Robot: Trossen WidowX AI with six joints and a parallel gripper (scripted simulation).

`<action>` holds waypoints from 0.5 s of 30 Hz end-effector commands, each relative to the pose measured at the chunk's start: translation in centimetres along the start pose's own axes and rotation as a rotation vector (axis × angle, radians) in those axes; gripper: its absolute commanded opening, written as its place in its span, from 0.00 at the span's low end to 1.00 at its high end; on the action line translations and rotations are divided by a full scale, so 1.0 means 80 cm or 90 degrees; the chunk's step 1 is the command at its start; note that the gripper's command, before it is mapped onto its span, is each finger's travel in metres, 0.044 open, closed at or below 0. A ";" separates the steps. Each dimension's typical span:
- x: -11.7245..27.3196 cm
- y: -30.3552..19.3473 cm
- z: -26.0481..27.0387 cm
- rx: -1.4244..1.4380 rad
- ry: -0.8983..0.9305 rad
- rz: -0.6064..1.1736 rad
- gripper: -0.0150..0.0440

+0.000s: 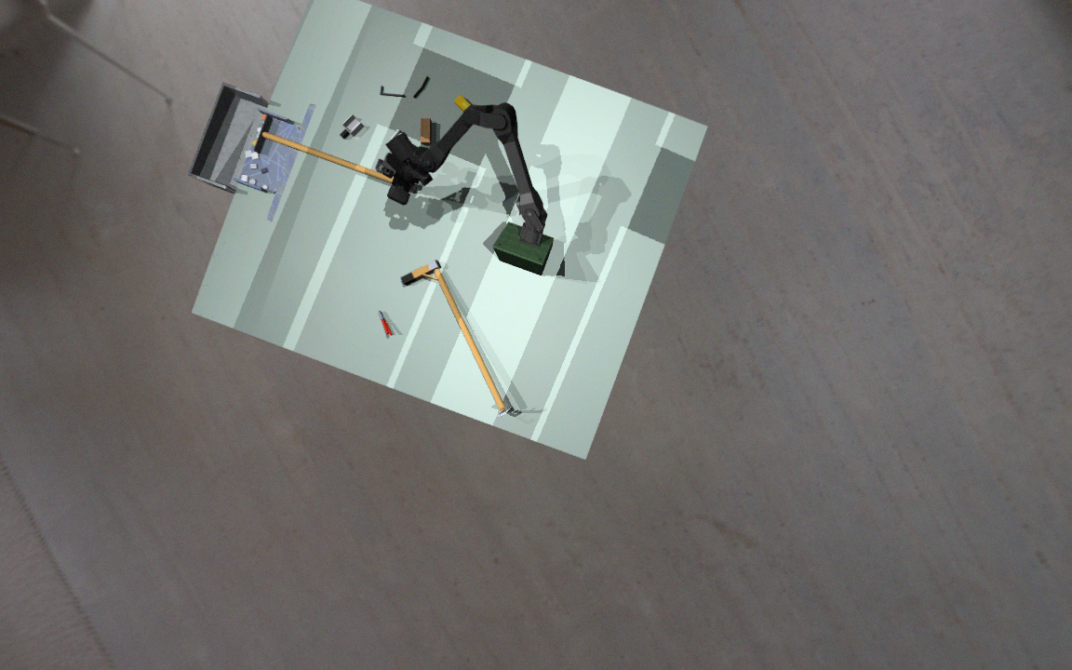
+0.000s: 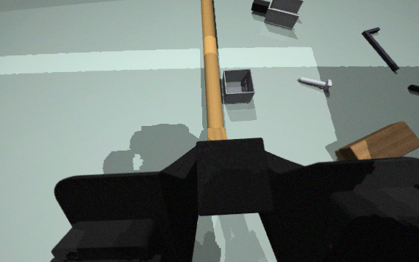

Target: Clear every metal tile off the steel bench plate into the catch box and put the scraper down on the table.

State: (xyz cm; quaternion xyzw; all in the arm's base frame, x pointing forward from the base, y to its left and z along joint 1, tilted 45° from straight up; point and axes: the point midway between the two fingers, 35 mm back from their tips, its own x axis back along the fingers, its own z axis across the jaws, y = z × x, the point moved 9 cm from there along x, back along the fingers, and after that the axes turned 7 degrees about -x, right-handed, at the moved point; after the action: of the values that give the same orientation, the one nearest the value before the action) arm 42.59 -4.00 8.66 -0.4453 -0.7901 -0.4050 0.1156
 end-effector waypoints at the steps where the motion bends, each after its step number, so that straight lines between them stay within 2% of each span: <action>1: -0.003 0.011 0.000 -0.001 0.001 -0.008 0.25; 15: -0.019 0.031 0.002 -0.002 0.001 -0.009 0.25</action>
State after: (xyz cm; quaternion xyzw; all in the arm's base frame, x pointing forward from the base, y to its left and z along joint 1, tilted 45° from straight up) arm 44.78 -4.15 8.72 -0.4444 -0.7906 -0.4052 0.1150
